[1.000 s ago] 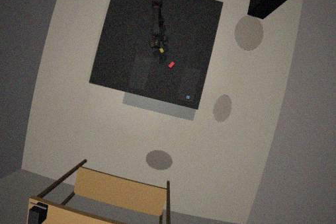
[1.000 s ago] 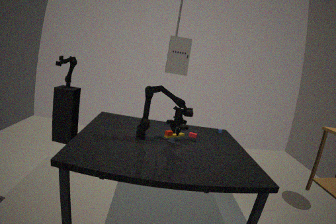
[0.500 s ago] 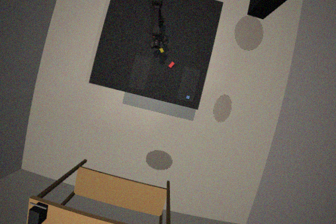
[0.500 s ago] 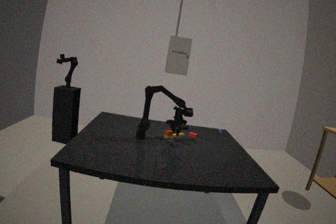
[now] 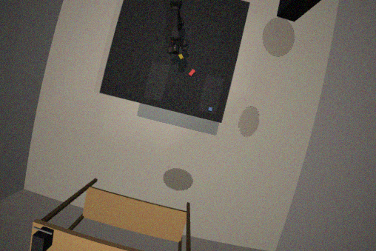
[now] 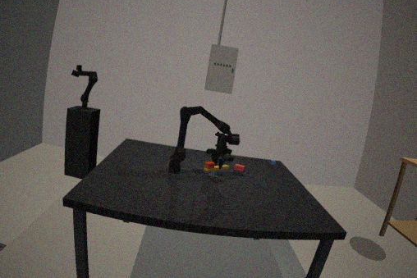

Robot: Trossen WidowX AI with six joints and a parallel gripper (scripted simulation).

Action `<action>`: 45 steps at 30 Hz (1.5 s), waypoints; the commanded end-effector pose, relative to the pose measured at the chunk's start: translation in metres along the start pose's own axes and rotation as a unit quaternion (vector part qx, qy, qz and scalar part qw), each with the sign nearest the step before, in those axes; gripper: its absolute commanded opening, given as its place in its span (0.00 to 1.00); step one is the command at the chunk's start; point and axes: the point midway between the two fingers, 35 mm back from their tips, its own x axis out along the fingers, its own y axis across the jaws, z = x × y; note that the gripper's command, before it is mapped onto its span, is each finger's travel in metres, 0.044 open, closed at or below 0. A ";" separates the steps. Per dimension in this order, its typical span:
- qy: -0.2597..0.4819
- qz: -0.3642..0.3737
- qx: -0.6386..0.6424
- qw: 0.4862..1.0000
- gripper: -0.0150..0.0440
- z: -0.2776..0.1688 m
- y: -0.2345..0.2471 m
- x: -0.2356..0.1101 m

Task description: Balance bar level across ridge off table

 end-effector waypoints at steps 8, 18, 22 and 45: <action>0.000 0.000 0.000 1.000 0.57 0.000 0.000 0.000; 0.000 0.000 0.000 1.000 0.83 0.000 0.000 0.000; 0.000 0.000 0.000 1.000 1.00 0.000 0.000 0.000; 0.000 0.000 0.000 1.000 1.00 0.001 0.000 -0.100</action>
